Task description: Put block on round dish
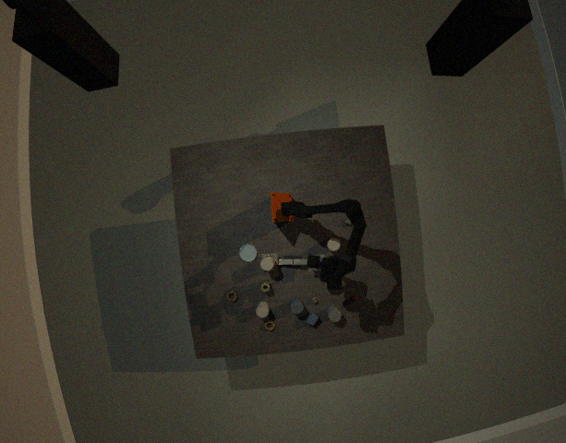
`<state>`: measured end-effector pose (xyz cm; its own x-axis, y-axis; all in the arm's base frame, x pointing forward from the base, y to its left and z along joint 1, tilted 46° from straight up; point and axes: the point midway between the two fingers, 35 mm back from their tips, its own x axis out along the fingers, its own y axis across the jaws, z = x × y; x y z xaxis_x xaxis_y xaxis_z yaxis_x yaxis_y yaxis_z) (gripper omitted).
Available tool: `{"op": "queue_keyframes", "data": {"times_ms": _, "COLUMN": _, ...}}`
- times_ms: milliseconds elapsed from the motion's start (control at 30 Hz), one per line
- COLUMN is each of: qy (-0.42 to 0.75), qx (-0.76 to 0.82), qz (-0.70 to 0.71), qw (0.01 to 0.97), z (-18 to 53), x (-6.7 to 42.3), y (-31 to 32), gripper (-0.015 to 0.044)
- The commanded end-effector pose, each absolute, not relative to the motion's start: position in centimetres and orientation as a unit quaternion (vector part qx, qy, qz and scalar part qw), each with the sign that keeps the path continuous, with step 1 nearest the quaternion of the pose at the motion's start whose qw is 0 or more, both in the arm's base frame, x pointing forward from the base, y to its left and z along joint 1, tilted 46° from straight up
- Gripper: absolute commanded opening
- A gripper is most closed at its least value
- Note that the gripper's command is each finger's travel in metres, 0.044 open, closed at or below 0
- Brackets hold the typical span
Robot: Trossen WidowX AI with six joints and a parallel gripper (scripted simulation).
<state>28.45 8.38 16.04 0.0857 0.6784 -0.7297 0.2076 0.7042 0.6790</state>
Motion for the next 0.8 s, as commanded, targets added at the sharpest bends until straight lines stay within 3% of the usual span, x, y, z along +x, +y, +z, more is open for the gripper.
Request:
{"op": "queue_keyframes", "data": {"times_ms": 0, "qy": 0.664, "qx": 0.384, "qz": 0.141, "qw": 0.626, "z": 15.9, "x": 28.8, "y": 8.0, "gripper": 0.026}}
{"op": "queue_keyframes", "data": {"times_ms": 767, "qy": 0.686, "qx": 0.589, "qz": -0.11, "qw": 0.413, "z": 14.6, "x": 30.0, "y": 5.7, "gripper": 0.026}}
